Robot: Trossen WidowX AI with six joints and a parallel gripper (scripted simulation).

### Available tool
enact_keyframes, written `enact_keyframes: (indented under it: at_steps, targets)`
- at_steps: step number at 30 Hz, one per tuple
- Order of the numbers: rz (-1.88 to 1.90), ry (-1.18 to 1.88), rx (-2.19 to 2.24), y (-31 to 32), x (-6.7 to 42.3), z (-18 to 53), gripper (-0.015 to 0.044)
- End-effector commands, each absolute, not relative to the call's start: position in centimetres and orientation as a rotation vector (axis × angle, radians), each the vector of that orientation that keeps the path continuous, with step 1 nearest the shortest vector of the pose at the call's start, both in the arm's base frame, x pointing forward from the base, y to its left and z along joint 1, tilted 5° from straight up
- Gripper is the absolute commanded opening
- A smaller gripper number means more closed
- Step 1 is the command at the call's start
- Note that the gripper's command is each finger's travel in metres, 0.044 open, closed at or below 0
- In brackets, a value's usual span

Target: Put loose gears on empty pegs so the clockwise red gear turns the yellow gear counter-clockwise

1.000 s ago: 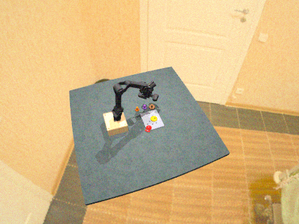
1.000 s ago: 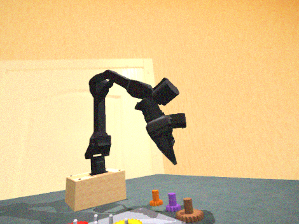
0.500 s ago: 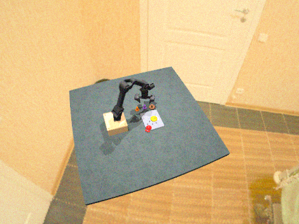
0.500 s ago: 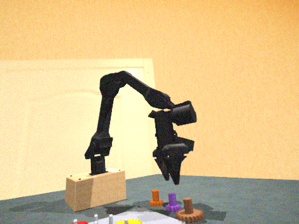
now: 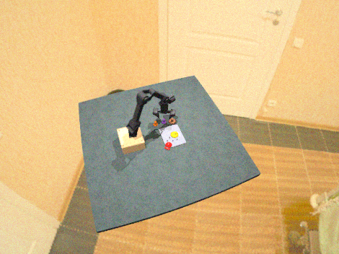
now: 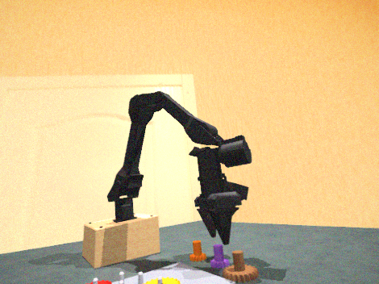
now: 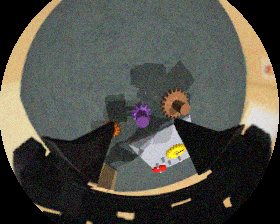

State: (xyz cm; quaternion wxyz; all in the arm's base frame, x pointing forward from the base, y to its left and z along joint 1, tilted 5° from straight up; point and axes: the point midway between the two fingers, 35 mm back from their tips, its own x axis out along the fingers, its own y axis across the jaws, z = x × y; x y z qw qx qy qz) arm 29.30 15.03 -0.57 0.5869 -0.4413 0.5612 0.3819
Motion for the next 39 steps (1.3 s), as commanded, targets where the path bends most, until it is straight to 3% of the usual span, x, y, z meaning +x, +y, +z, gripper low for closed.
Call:
enact_keyframes:
  at_steps: [1,23,37,39]
  targets:
    - [0.894,1.326,-1.035,14.7,29.0,-1.7,0.0440]
    - [0.894,1.326,-1.035,14.6,29.1,-2.7,0.0440]
    - [0.894,1.326,-1.035,14.6,29.1,-2.7,0.0072]
    - [0.894,1.326,-1.035,14.6,29.1,-2.7,0.0059]
